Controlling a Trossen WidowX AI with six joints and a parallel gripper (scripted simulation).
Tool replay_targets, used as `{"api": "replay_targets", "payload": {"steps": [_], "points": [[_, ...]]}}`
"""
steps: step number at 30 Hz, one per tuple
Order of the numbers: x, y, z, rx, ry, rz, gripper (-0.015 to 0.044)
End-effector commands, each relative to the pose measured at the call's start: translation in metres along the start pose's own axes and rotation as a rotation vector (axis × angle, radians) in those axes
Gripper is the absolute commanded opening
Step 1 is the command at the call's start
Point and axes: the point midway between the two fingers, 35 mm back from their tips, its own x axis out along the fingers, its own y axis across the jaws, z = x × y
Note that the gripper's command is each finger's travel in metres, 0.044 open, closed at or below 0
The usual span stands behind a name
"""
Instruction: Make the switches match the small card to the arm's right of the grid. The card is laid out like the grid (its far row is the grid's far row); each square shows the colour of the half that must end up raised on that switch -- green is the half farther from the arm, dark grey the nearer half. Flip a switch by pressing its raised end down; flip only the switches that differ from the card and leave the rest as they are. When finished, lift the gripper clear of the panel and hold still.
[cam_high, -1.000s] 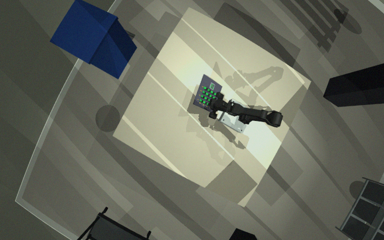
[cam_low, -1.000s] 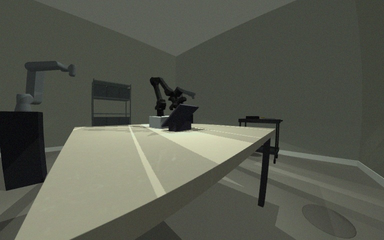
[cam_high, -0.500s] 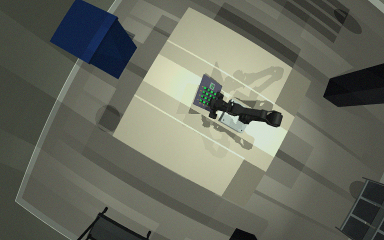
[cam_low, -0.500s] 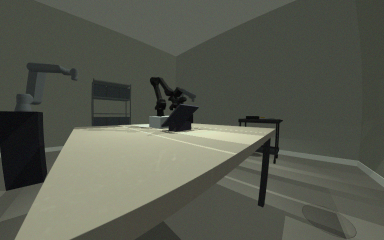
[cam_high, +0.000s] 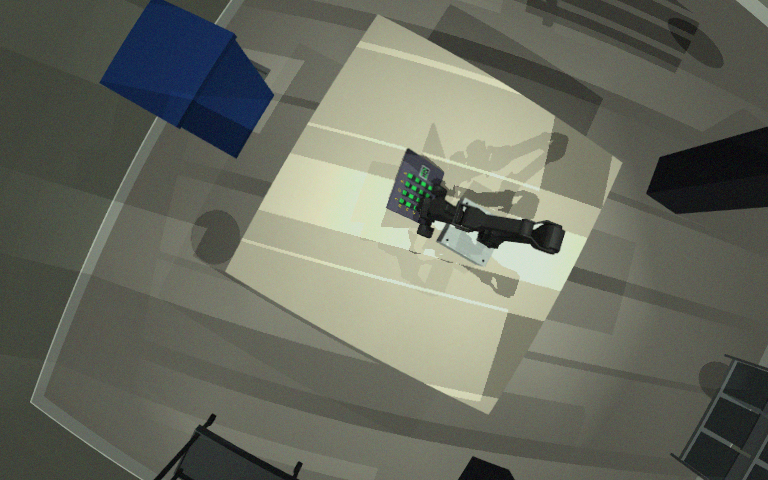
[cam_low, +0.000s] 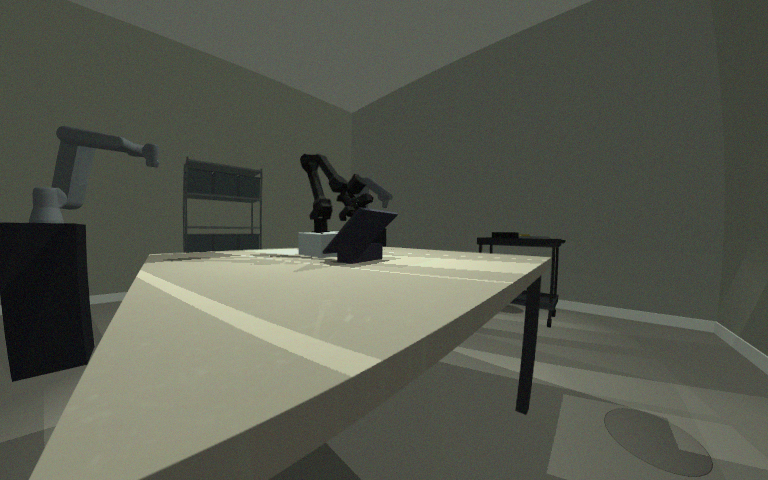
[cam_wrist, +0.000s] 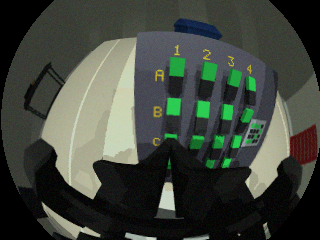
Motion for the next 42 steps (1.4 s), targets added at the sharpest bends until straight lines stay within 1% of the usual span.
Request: {"api": "replay_targets", "payload": {"steps": [1,25,28,35,39,42], "points": [[0.001,0.0,-0.001,0.001,0.003,0.0,0.0],[0.005,0.0,-0.001,0.001,0.003,0.0,0.0],[-0.007,0.0,0.002,0.001,-0.004,0.0,0.0],[-0.057,0.0,-0.002,0.001,-0.018,0.0,0.0],[-0.061,-0.001,-0.003,0.001,-0.019,0.0,0.0],[-0.061,-0.016,-0.003,-0.001,-0.016,-0.001,0.0]]}}
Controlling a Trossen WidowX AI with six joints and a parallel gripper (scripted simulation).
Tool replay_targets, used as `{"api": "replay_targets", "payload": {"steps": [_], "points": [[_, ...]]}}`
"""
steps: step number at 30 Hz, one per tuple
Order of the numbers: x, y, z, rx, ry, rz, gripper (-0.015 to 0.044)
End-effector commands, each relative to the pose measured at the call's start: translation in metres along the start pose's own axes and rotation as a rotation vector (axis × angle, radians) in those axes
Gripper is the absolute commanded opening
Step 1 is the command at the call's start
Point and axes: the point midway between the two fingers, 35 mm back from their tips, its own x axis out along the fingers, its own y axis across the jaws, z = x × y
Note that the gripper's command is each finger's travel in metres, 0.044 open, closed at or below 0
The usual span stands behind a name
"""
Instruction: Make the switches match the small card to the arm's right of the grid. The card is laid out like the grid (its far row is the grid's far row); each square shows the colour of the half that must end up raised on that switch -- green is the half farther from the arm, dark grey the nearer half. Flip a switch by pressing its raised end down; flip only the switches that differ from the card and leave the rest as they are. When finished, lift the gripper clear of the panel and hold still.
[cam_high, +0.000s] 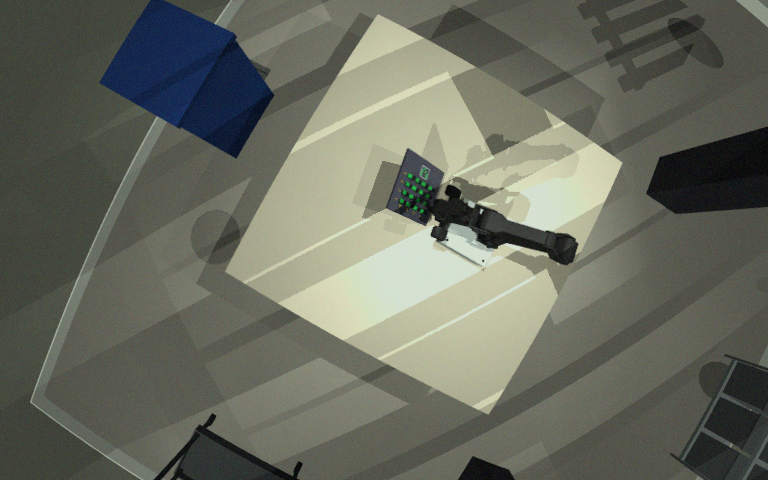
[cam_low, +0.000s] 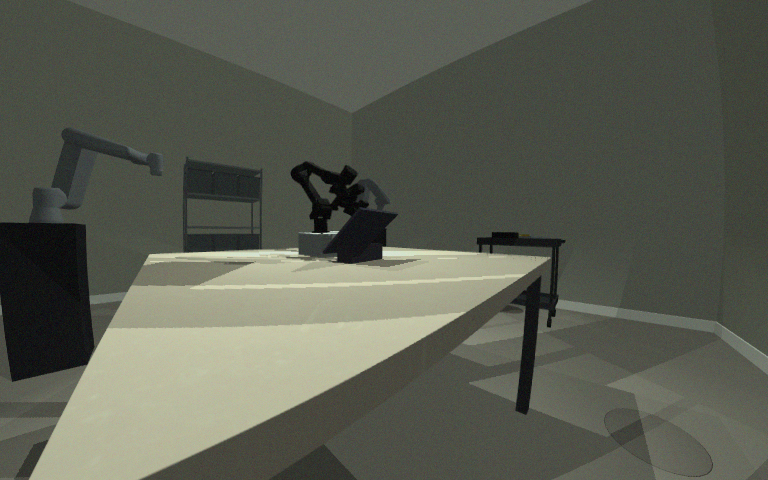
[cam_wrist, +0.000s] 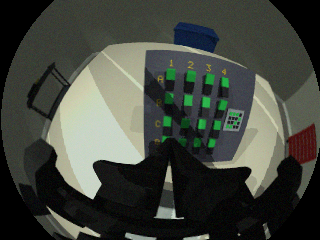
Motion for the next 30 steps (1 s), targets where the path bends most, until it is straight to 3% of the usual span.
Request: {"api": "replay_targets", "payload": {"steps": [1,5,11,30], "points": [[-0.002,-0.018,0.0,0.001,-0.003,-0.007,0.0],[-0.002,-0.028,0.0,0.0,-0.005,-0.008,0.0],[0.032,-0.028,0.002,0.0,0.018,-0.008,0.0],[0.053,-0.028,0.002,0.0,0.018,-0.008,0.0]]}}
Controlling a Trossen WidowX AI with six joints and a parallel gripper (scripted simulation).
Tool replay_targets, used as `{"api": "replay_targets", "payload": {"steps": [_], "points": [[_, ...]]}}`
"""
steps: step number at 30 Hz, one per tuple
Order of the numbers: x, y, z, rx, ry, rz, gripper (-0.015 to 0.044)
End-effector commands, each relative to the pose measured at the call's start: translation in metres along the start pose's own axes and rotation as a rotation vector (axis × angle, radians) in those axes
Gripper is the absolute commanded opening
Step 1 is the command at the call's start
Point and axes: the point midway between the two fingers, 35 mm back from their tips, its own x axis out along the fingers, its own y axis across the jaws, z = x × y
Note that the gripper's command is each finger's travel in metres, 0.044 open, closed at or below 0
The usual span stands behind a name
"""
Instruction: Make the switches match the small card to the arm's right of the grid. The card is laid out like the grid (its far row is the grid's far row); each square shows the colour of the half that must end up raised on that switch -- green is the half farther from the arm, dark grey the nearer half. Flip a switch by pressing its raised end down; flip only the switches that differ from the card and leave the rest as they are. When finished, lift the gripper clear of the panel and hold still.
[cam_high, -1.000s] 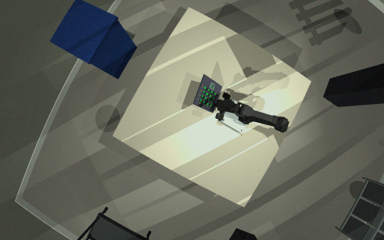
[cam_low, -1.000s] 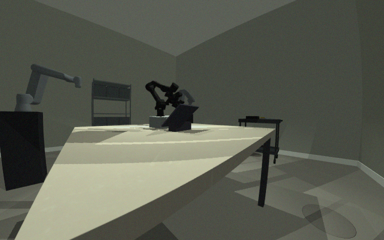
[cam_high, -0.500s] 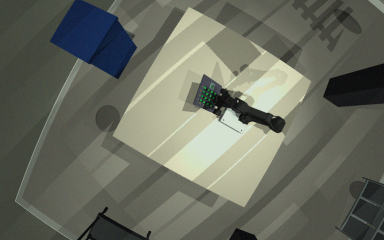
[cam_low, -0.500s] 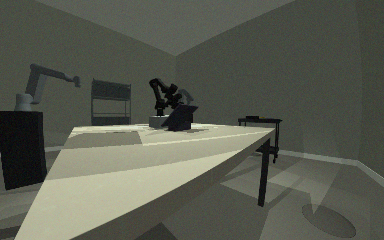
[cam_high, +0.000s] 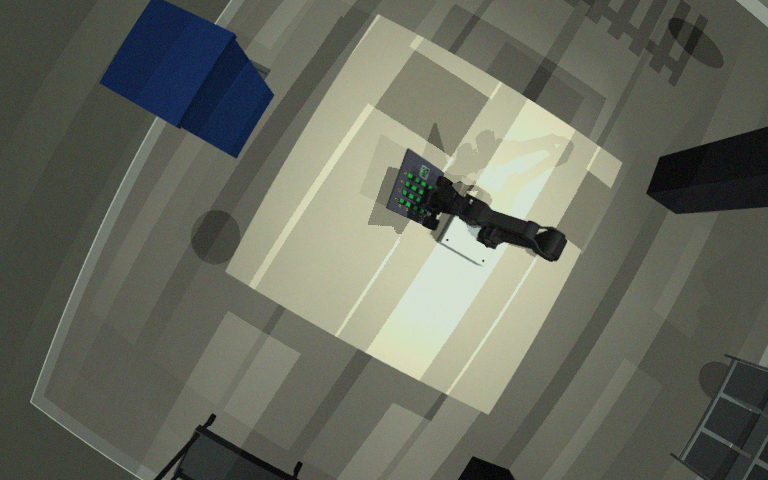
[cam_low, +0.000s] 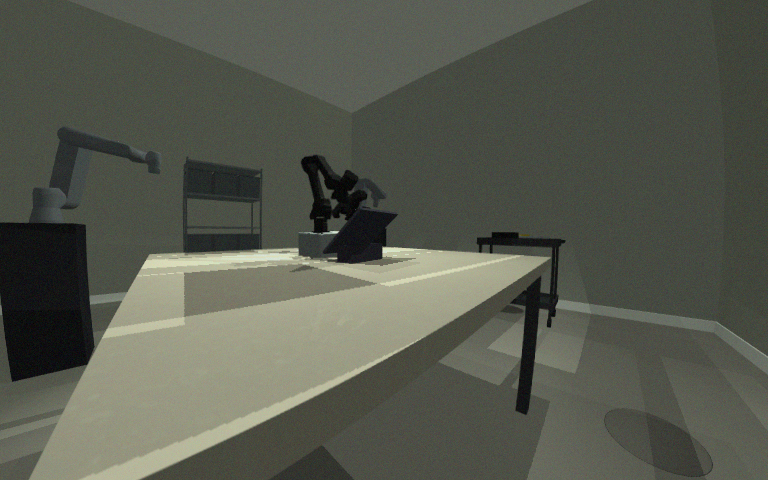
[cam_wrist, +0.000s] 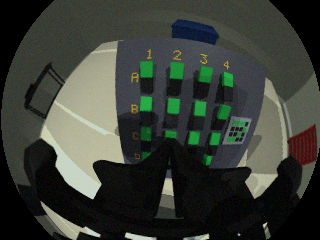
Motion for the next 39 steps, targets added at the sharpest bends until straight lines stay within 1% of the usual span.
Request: {"api": "replay_targets", "payload": {"steps": [1,39], "points": [[0.0067,-0.0003,-0.0021,0.006,0.009,-0.002,0.0],[0.0103,-0.0003,-0.0021,0.006,0.009,-0.002,0.0]]}}
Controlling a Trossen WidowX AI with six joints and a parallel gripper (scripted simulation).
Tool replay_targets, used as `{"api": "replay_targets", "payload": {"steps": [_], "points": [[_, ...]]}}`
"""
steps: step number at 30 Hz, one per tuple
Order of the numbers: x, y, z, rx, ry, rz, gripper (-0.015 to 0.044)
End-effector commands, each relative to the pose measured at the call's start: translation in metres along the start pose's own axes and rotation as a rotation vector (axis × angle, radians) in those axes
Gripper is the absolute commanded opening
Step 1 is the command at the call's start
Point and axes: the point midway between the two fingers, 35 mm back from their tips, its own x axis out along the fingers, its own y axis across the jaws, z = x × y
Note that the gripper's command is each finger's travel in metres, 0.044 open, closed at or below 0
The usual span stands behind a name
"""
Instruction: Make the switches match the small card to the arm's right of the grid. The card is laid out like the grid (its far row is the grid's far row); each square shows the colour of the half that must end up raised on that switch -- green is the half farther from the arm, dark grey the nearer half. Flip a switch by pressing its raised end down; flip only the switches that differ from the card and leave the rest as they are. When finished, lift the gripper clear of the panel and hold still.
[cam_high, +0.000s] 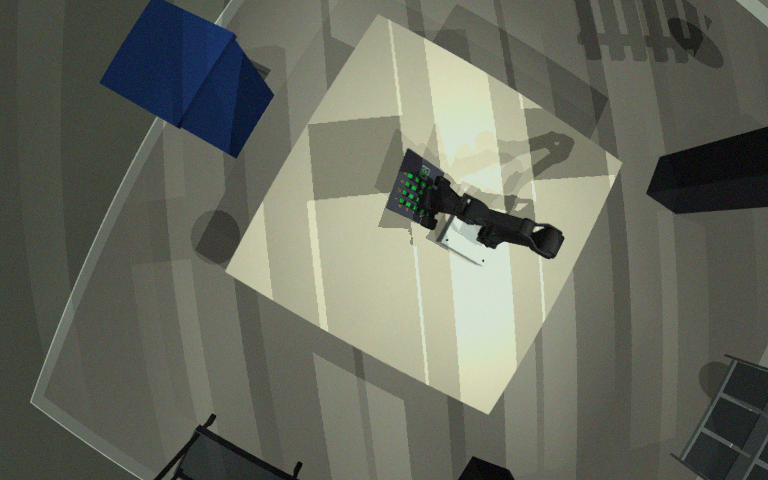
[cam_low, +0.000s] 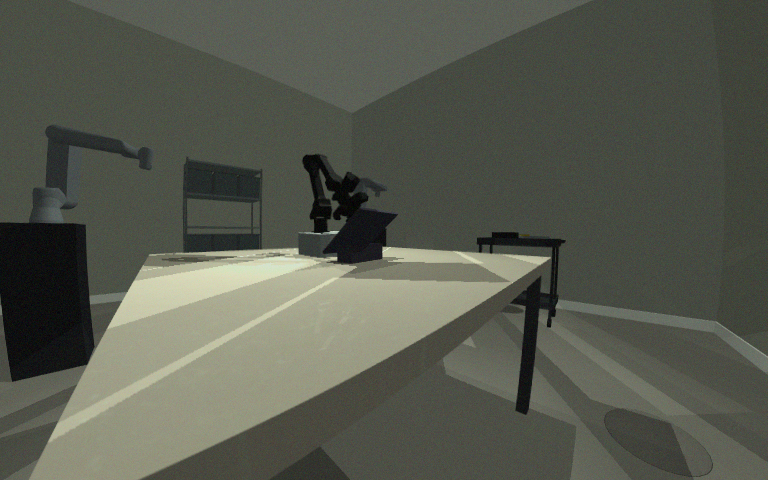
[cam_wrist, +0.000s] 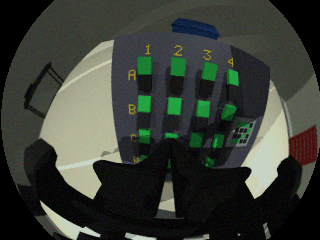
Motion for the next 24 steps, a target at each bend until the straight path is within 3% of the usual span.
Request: {"api": "replay_targets", "payload": {"steps": [1,24], "points": [[0.001,-0.0005,-0.0007,0.005,0.002,-0.004,0.0],[0.0041,-0.0005,-0.0006,0.005,0.002,-0.004,0.0]]}}
